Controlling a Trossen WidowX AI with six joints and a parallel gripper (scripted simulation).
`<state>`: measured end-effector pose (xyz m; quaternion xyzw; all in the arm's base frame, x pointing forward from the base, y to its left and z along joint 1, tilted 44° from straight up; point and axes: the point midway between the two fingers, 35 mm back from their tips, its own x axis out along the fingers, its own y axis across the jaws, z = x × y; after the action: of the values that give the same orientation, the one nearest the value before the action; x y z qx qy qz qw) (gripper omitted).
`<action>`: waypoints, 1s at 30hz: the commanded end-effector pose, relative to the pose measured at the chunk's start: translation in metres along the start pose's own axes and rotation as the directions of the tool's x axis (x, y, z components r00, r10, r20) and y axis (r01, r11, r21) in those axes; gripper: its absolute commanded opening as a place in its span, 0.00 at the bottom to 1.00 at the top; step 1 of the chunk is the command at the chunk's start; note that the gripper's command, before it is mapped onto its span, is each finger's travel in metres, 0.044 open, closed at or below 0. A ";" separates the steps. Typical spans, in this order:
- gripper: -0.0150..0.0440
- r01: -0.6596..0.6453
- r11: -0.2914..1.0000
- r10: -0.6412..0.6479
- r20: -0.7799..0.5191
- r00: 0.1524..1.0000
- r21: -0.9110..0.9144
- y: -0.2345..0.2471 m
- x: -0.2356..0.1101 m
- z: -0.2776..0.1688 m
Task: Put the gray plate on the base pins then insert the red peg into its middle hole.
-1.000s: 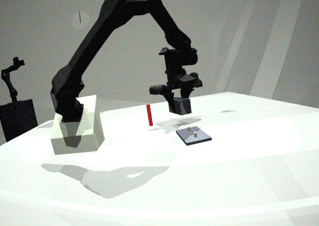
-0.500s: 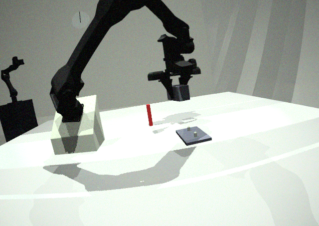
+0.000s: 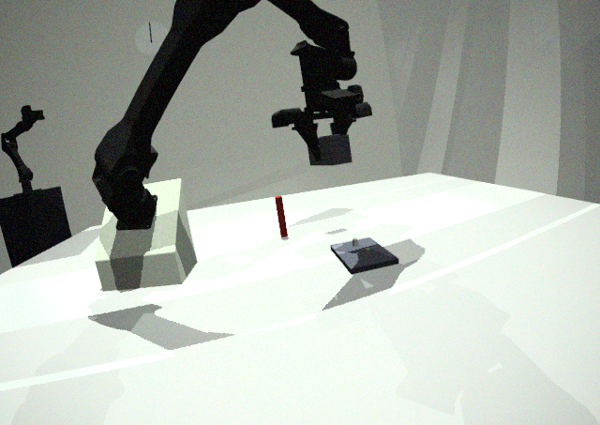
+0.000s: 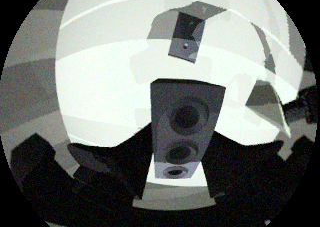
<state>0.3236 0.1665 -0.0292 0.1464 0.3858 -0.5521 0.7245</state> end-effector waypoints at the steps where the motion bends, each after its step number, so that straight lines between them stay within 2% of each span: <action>1: 0.25 0.003 1.000 -0.002 -0.008 1.000 0.008 -0.001 -0.003 0.002; 30: 0.25 0.009 0.993 -0.005 -0.032 0.999 0.116 -0.012 0.037 0.083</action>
<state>0.3465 0.0904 -0.0031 0.1927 0.3699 -0.5747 0.7041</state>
